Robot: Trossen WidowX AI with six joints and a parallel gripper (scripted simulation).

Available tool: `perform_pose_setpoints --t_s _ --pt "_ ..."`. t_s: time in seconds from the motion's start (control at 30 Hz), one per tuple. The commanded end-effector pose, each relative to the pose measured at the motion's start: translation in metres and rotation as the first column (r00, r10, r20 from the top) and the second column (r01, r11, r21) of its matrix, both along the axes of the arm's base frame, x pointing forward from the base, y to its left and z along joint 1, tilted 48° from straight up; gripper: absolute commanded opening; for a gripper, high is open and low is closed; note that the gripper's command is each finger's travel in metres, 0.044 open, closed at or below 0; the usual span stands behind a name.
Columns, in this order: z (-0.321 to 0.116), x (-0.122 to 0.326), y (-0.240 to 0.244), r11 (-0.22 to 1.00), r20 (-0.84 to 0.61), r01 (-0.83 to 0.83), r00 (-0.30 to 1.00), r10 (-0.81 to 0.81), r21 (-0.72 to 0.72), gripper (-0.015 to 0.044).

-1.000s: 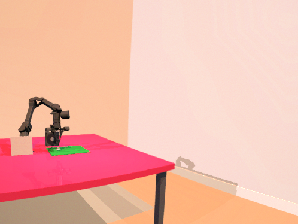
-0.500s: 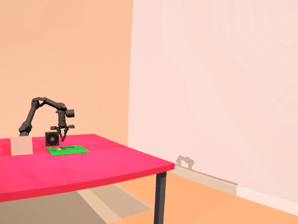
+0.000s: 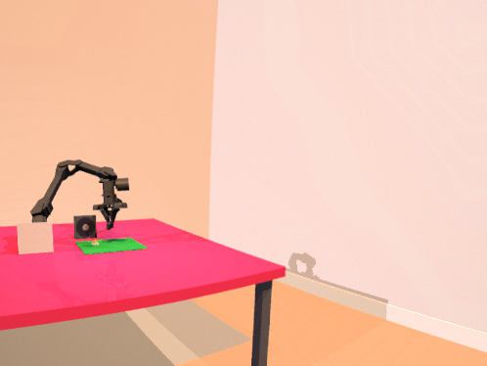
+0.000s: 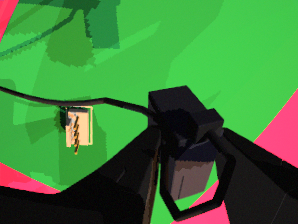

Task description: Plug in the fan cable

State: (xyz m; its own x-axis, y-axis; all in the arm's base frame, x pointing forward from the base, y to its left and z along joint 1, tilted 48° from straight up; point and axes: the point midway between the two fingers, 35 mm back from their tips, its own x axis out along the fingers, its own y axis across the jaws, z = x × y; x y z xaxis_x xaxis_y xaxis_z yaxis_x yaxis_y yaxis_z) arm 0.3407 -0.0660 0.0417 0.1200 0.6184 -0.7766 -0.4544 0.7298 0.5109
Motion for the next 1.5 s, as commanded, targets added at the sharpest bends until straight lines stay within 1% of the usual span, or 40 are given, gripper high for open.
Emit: perform_pose_setpoints --t_s 0.0,0.3,0.63,1.03,1.27,1.47 --pt "0.005 0.012 0.0 0.994 -0.077 0.106 0.992 -0.104 0.025 0.0" --pt "0.016 0.035 0.006 0.939 -0.276 0.34 0.908 -0.315 0.047 0.0" --pt "0.027 0.059 0.014 0.822 -0.491 0.569 0.719 -0.491 0.012 0.0" --pt "0.039 0.085 0.026 0.63 -0.7 0.768 0.389 -0.598 -0.111 0.0" --pt "0.047 0.099 0.034 0.508 -0.78 0.833 0.164 -0.604 -0.218 0.0" --pt "0.053 0.11 0.042 0.406 -0.817 0.854 -0.037 -0.576 -0.325 0.0"
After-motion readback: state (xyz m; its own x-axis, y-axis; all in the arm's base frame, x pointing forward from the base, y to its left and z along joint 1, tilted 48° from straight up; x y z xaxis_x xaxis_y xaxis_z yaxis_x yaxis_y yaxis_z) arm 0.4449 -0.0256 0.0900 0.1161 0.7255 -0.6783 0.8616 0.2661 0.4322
